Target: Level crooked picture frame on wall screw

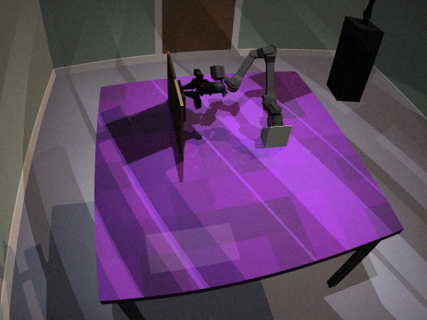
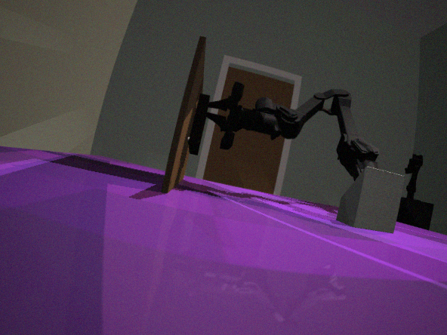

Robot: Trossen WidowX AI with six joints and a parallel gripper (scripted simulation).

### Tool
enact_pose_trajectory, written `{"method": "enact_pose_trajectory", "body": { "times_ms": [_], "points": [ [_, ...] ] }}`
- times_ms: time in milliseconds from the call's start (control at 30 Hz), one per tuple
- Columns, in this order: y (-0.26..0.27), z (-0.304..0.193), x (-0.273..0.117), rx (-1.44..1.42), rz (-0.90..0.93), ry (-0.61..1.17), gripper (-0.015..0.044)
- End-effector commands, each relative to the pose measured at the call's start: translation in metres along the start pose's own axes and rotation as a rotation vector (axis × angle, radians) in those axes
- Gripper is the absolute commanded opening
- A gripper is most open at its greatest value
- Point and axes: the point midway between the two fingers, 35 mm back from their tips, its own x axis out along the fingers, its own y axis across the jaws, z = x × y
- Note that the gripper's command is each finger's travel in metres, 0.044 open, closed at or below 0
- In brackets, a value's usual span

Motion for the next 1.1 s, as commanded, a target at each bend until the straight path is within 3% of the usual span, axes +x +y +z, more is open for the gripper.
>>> {"method": "enact_pose_trajectory", "body": {
  "times_ms": [0, 633, 967, 1067],
  "points": [
    [-0.0001, 0.0, -0.0001, -0.014, 0.001, -0.002, 0.0],
    [-0.0006, -0.0003, -0.0001, -0.129, 0.001, -0.002, 0.0],
    [-0.0005, -0.0003, 0.0, -0.102, 0.0, -0.001, 0.026],
    [-0.0005, -0.0003, 0.0, -0.102, 0.0, -0.001, 0.026]
  ]
}}
